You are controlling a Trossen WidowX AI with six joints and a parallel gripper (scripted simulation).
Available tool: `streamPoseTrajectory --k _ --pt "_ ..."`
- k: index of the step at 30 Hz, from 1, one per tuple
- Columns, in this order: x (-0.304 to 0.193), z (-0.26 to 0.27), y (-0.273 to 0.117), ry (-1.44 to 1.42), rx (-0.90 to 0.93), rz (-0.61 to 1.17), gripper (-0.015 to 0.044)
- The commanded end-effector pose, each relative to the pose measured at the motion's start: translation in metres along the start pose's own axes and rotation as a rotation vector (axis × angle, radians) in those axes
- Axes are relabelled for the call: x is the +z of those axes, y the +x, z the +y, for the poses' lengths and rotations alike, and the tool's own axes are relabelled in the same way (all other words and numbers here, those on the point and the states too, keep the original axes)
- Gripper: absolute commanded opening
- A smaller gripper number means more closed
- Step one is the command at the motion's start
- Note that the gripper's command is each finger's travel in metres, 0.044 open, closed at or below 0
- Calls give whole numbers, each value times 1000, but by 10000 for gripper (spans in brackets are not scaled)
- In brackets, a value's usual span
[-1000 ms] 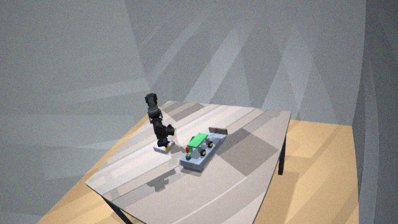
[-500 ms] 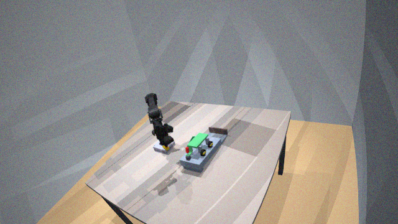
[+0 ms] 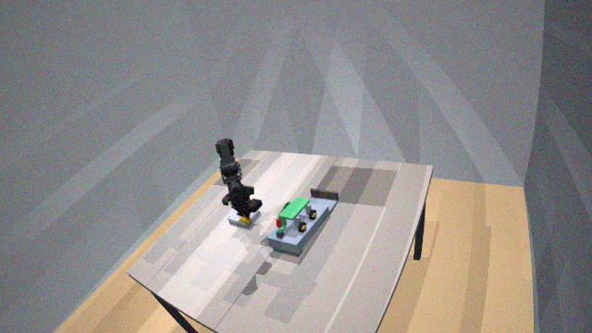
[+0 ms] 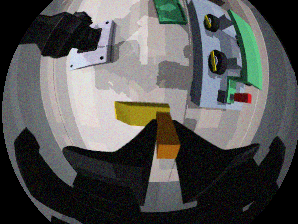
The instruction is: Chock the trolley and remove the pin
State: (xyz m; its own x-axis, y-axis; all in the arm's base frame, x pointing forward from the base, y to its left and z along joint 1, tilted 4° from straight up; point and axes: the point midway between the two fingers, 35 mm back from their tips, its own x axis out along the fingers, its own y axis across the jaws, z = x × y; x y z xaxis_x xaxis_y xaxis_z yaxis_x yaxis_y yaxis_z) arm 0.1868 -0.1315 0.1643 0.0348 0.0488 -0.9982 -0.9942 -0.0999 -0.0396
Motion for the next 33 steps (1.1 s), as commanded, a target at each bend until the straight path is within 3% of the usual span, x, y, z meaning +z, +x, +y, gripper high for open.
streamPoseTrajectory --k 1,33 --pt "1 -1 0 -15 -2 -4 0" --pt "107 -27 10 -15 -5 -15 0"
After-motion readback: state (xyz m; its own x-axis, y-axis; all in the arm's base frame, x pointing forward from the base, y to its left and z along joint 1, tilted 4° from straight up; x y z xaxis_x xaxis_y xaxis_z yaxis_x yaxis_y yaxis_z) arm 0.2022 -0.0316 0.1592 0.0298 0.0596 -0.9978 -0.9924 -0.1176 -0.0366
